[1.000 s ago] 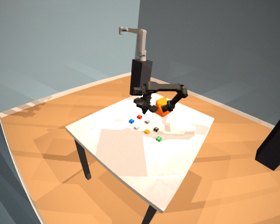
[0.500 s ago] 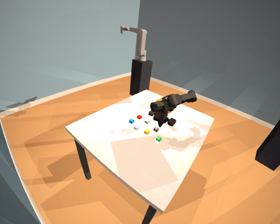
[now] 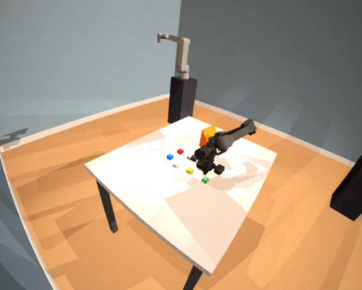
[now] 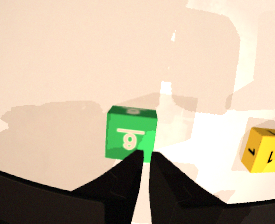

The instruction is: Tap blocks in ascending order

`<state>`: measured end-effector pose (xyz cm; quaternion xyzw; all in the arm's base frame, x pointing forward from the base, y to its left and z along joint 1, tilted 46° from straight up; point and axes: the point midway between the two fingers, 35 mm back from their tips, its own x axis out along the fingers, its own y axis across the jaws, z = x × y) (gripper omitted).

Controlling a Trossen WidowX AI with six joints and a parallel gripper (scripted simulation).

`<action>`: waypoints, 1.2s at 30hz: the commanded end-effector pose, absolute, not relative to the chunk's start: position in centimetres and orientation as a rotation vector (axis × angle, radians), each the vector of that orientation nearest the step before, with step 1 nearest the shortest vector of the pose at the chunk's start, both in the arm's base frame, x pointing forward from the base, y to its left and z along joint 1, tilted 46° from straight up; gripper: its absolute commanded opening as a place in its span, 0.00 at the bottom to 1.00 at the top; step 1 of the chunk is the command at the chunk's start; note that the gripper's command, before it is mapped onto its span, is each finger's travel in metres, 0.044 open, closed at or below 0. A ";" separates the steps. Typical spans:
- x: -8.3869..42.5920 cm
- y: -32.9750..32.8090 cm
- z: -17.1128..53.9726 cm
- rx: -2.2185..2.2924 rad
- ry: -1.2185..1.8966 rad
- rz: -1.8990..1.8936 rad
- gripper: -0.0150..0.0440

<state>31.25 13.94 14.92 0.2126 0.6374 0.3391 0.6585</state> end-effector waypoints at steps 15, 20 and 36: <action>30.9 15.9 13.2 0.486 1.444 0.770 0.29; 31.1 15.6 13.5 0.484 1.439 0.770 0.29; 31.4 8.0 20.7 0.483 1.448 0.765 0.29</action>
